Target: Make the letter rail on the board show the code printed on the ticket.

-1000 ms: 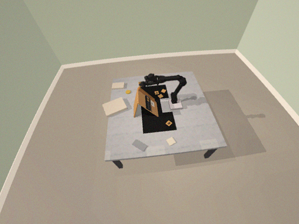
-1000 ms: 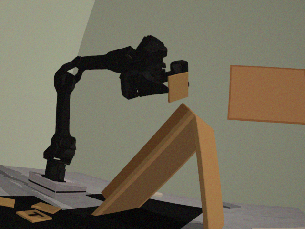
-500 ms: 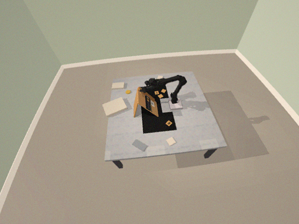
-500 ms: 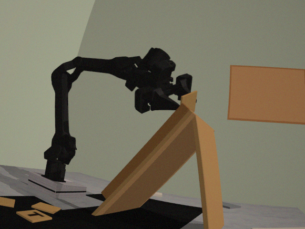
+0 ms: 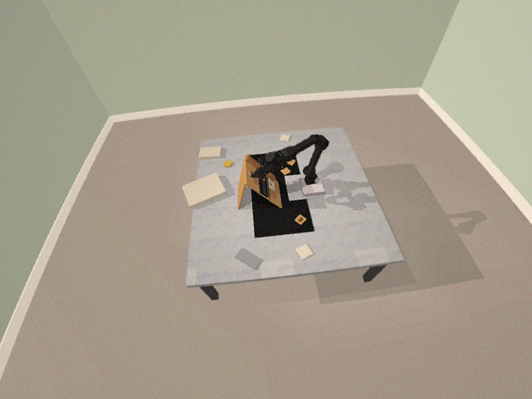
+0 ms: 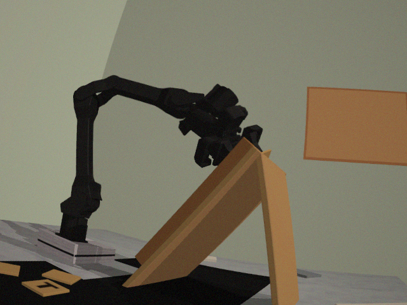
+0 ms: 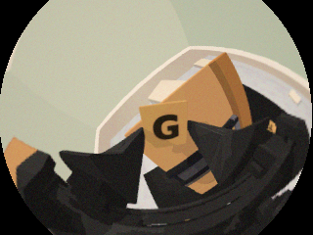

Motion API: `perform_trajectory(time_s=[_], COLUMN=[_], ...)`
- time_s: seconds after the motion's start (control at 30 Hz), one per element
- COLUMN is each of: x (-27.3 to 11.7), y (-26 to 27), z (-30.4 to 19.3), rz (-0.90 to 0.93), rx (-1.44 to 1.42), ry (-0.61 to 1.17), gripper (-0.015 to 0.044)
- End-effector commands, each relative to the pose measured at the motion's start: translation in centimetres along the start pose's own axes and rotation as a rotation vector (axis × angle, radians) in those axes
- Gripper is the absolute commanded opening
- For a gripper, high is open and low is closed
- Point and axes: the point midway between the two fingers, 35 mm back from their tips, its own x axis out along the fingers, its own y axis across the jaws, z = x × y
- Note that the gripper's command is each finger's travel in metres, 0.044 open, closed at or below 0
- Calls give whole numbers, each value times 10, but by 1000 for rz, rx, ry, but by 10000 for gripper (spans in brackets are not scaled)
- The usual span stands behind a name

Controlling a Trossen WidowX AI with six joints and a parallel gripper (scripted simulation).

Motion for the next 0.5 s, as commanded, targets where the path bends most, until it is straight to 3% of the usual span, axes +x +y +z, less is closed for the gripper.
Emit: perform_trajectory(time_s=[0.0, 0.47], x=[0, -17], y=[10, 47], z=[-18, -87], rz=[1, 61], rx=[-49, -228], ry=[24, 104], gripper=[0, 0])
